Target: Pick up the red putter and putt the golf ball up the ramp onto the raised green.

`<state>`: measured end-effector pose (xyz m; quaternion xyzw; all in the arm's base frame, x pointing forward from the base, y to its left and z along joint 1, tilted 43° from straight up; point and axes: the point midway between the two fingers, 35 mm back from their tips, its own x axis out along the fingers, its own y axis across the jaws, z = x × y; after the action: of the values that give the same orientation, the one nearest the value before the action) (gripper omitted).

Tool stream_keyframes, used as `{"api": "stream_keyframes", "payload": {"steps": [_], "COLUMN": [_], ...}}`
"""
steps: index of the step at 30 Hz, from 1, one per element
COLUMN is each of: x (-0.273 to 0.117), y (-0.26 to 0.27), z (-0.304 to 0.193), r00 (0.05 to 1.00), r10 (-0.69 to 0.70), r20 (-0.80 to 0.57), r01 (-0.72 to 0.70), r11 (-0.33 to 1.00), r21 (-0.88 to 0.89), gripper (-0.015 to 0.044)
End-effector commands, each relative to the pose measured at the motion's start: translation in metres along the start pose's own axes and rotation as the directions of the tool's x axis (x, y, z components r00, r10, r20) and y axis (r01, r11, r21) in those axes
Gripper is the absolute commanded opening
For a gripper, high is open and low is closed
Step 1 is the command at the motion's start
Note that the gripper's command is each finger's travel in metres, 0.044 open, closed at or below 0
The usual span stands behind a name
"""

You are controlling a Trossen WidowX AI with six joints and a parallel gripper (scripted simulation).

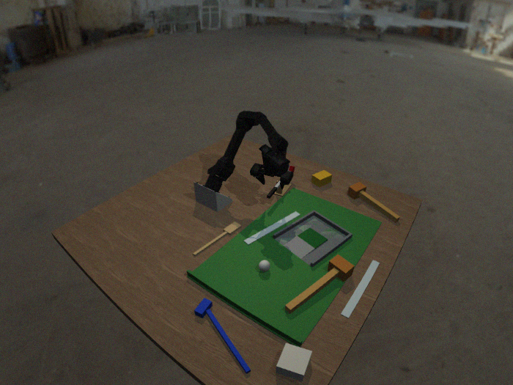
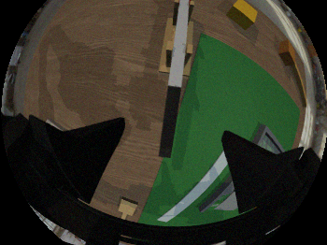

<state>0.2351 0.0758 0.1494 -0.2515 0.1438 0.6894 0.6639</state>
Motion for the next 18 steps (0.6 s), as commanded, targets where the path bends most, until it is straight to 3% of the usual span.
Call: {"api": "stream_keyframes", "payload": {"steps": [1,18], "x": [0.011,0.045], "y": [0.003,0.005], "z": [-0.004,-0.013], "r00": [1.000,1.000], "r10": [0.010,0.010], "r20": [-0.001,0.000], "r01": [-0.010,-0.010], "r11": [1.000,1.000], "r21": [0.008,0.007], "gripper": [0.0440,0.0440]}}
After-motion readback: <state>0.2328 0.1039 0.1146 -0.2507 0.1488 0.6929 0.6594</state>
